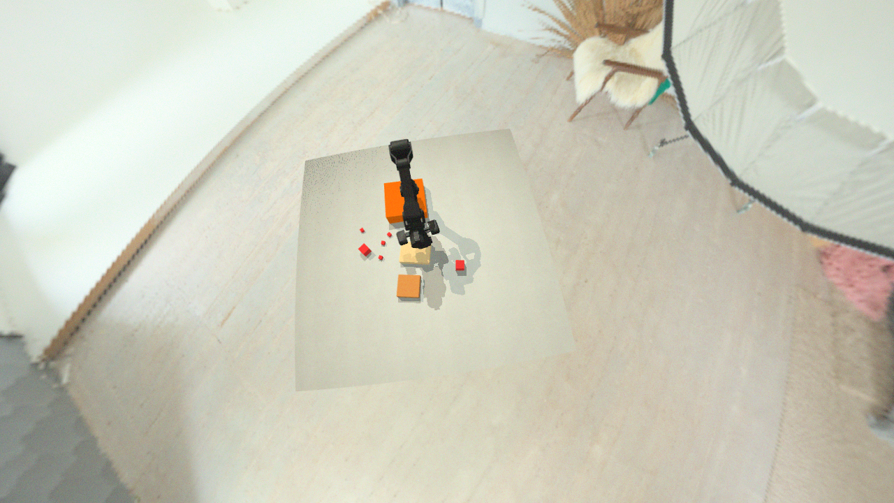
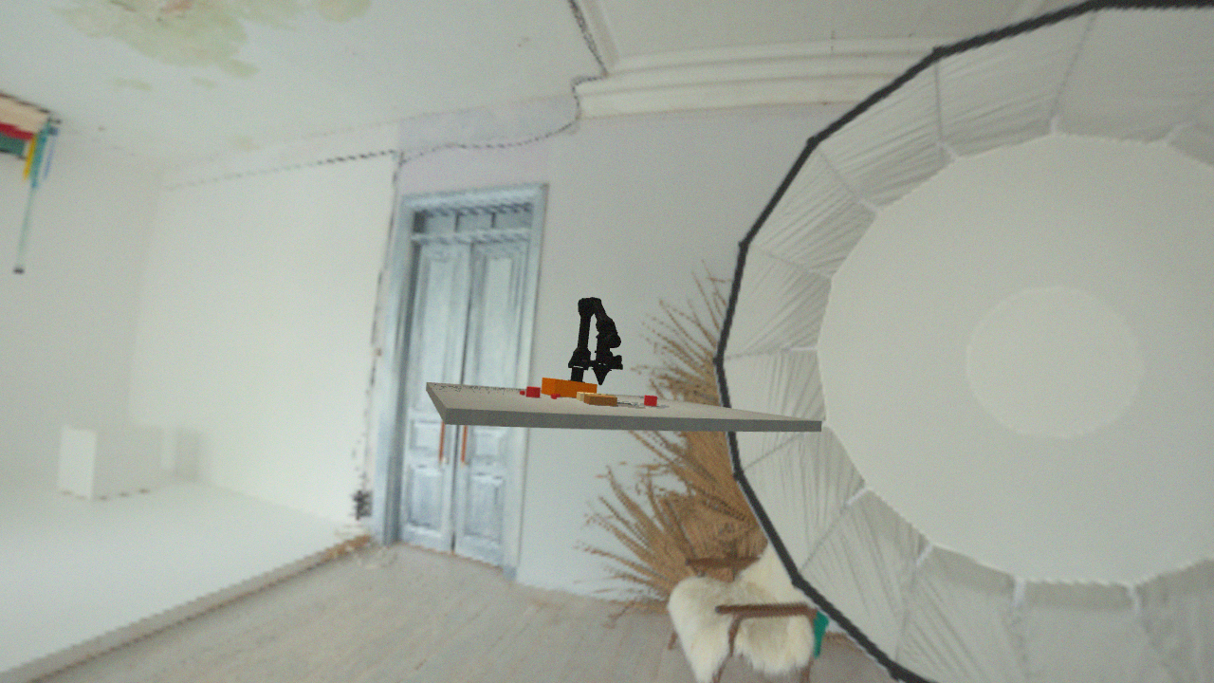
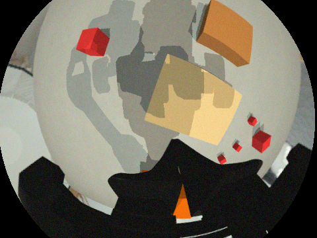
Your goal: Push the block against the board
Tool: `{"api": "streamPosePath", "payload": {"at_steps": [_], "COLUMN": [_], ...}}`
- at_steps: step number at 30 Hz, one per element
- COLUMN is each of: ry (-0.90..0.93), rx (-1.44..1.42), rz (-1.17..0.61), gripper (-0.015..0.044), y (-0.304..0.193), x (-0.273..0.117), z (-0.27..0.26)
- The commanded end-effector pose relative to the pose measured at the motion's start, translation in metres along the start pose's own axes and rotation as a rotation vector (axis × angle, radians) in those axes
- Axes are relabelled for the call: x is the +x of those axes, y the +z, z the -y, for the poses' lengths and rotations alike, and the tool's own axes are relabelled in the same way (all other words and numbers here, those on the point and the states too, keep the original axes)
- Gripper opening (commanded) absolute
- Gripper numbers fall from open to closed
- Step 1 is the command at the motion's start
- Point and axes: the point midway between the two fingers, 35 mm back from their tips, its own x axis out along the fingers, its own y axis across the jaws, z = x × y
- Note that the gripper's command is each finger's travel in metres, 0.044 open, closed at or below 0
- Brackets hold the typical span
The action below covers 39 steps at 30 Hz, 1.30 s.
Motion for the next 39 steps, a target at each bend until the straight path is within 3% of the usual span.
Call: {"api": "streamPosePath", "payload": {"at_steps": [1, 8, 15, 21, 39], "ry": [-0.001, -0.003, -0.004, -0.003, -0.004], "rx": [0.139, 0.373, 0.396, 0.396, 0.396], "rz": [-0.005, -0.009, -0.01, -0.011, -0.009], "gripper": [0.0, 0.0, 0.0, 0.0, 0.0], "y": [-0.013, -0.034, -0.035, -0.037, -0.018], "x": [0.002, 0.005, 0.008, 0.061, 0.059], "z": [0.006, 0.014, 0.014, 0.014, 0.021]}}
